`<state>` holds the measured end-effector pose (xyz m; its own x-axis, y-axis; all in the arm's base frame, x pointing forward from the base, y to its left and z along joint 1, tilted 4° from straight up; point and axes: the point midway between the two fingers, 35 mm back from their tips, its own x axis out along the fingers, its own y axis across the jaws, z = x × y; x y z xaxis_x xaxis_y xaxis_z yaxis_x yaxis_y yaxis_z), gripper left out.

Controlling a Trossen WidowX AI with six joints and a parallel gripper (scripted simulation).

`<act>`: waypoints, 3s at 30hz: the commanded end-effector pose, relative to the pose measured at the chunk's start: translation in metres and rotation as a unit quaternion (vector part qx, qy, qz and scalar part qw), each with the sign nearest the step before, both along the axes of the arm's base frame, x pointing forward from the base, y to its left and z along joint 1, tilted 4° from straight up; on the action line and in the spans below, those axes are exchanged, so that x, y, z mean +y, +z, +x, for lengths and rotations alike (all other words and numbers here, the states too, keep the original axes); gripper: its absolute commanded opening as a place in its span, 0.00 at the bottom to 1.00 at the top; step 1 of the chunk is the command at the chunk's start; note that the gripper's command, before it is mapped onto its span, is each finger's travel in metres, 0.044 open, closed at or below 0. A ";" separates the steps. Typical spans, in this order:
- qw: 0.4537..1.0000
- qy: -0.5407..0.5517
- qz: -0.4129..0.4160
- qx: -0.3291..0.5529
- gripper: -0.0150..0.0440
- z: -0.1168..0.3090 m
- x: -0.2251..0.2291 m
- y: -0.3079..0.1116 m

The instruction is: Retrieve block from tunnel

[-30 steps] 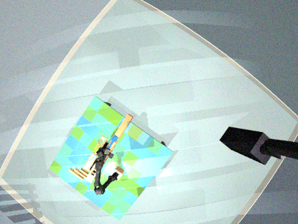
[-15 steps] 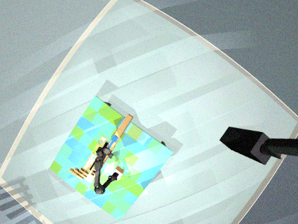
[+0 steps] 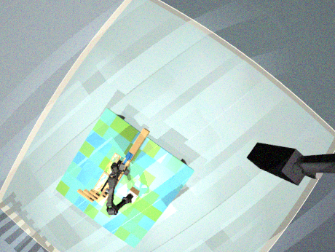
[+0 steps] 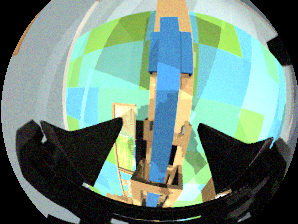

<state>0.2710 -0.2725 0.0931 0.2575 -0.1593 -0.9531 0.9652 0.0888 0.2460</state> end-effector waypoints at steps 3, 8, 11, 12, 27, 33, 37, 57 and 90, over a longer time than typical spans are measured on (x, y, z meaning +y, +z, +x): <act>1.000 0.003 0.001 0.000 1.00 0.001 0.000 -0.010; 1.000 0.003 0.001 0.000 1.00 0.002 0.001 -0.018; 1.000 0.003 0.001 0.000 1.00 0.002 0.001 -0.023; 1.000 0.003 0.001 0.000 1.00 0.002 0.001 -0.025; 1.000 0.003 0.000 0.000 0.56 0.002 0.001 -0.027; 1.000 0.003 0.000 0.000 0.32 0.002 0.001 -0.027; 1.000 0.003 0.000 0.000 0.25 0.002 0.002 -0.027; 1.000 0.003 0.004 0.000 0.25 -0.002 0.062 -0.033; 1.000 0.003 0.001 0.000 1.00 -0.001 0.000 0.007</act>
